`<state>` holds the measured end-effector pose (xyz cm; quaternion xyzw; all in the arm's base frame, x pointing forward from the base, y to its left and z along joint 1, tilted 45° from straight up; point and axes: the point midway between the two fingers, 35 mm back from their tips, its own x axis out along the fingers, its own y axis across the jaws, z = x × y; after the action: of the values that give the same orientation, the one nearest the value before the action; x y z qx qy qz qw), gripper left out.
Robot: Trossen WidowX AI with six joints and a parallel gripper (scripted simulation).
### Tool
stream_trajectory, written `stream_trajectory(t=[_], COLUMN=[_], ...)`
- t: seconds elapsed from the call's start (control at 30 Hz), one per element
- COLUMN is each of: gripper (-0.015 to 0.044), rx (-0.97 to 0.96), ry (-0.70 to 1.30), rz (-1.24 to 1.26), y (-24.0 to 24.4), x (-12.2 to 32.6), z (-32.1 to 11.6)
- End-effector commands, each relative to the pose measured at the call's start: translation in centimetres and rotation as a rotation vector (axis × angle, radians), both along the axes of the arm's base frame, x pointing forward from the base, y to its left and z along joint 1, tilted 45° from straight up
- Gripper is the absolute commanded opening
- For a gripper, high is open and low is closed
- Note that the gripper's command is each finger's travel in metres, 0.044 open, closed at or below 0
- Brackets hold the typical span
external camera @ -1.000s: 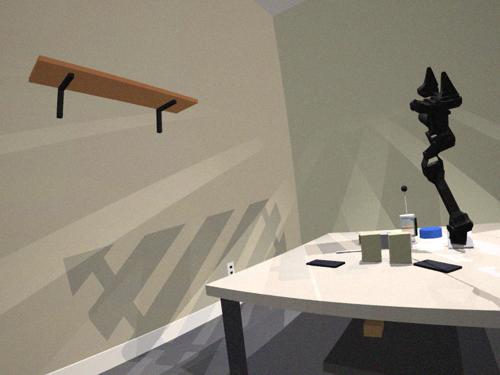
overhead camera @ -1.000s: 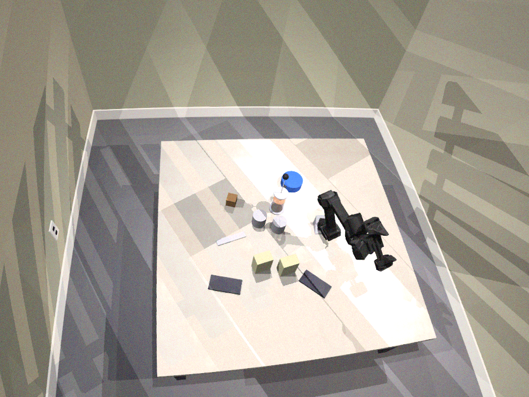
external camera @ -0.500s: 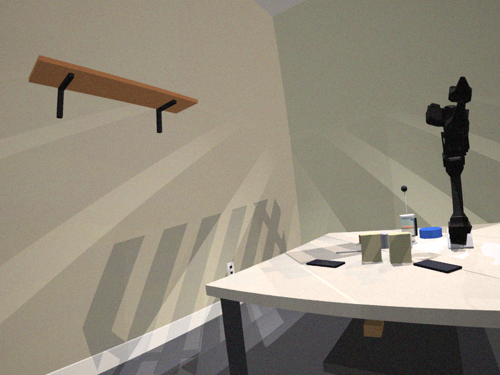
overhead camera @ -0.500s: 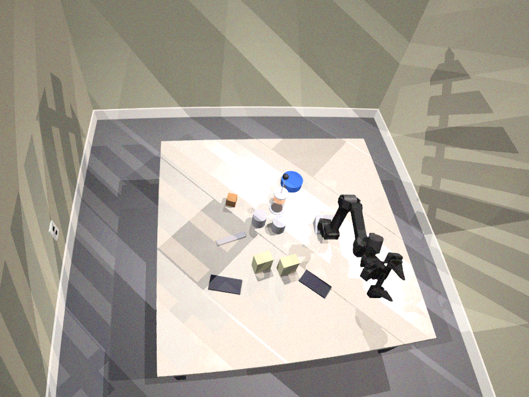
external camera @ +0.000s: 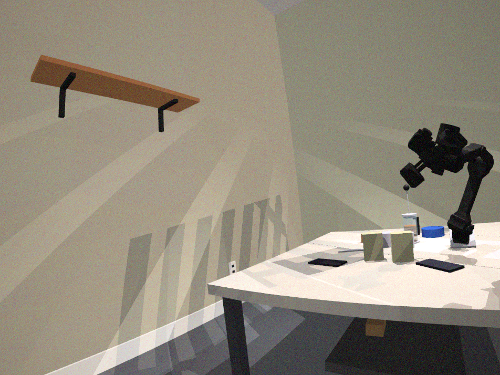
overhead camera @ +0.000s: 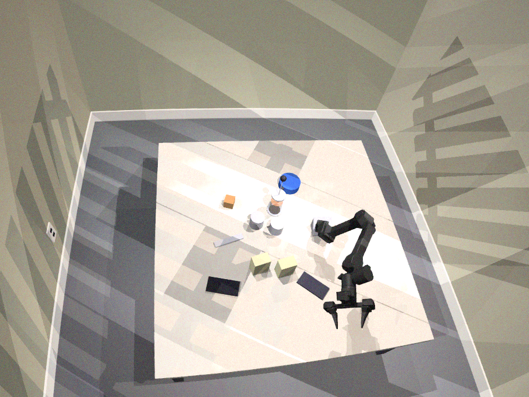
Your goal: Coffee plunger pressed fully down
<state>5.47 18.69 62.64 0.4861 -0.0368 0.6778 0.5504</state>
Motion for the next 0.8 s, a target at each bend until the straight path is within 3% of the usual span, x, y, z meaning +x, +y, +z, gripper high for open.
stream_trajectory(t=[0.0,0.2,0.4,0.77], gripper=[0.0440,0.0440,0.0440,0.0440], rx=[-0.139,-0.359,-0.561,-0.958], ry=[-0.018,0.002,0.073,0.293], rz=[-0.174,-0.450,-0.655,-0.943], y=[2.4,3.3,1.2,-10.2], x=[4.3,12.9,20.3,31.9], z=[-2.6,-7.1,-12.0,-23.0])
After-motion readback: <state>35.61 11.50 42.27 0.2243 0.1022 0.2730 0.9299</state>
